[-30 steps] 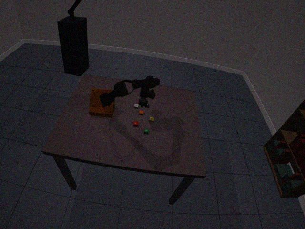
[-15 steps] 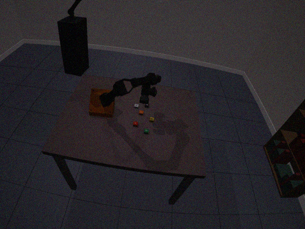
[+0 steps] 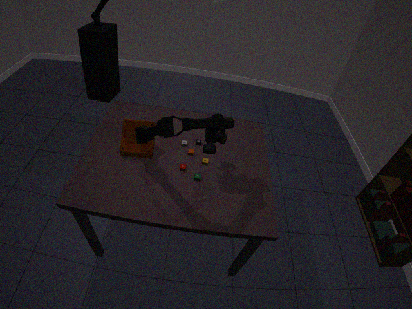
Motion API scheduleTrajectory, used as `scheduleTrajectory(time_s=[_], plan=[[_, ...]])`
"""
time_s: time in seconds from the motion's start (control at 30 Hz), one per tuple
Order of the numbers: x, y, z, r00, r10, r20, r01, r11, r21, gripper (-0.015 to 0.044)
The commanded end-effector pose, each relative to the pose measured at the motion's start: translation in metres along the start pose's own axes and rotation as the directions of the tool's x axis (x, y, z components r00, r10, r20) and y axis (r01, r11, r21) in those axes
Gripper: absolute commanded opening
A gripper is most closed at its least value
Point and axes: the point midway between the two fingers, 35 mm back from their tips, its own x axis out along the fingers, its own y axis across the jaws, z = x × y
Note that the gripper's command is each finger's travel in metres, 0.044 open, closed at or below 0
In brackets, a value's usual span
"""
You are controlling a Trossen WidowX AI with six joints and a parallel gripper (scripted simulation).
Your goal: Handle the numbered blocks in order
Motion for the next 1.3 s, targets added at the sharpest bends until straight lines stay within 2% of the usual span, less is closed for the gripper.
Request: scheduleTrajectory(time_s=[0.0, 0.13, 1.0, 1.27], plan=[[0.052, -0.006, -0.010, 0.999, -0.021, -0.037, 0.020, 1.000, -0.014, 0.0304], [0.054, -0.006, -0.011, 0.999, -0.021, -0.037, 0.021, 1.000, -0.014, 0.0400], [0.090, -0.007, -0.012, 0.999, -0.023, -0.037, 0.022, 1.000, -0.014, 0.0400], [0.090, -0.007, -0.012, 0.999, -0.023, -0.037, 0.022, 1.000, -0.014, 0.0190]])
